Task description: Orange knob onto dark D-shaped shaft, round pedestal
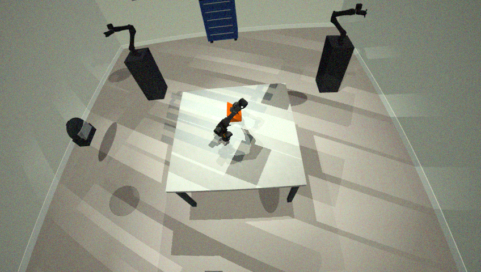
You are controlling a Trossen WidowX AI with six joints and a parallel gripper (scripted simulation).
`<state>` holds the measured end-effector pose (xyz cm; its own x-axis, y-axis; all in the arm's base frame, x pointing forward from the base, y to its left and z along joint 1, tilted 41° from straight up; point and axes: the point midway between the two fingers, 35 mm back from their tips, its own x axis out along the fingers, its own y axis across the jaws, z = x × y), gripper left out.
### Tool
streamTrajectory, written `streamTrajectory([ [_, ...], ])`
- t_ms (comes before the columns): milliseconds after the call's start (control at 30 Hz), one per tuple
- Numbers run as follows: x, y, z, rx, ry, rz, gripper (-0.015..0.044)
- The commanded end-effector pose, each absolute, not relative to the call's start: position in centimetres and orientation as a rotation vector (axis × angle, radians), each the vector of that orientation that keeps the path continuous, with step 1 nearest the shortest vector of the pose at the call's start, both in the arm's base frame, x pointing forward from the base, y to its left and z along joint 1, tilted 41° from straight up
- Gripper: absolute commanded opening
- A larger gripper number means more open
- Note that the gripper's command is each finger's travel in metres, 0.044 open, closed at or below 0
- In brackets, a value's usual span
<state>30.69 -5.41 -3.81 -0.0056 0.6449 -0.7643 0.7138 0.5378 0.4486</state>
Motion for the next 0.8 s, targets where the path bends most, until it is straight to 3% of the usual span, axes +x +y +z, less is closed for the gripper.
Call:
streamTrajectory([
  [0,30.76,-5.32,-4.03,1.157,1.695,-0.082,0.0],
  [233,30.69,-5.34,-3.88,1.151,1.701,-0.08,0.0],
  [767,30.69,-5.34,-3.88,1.151,1.701,-0.08,0.042],
])
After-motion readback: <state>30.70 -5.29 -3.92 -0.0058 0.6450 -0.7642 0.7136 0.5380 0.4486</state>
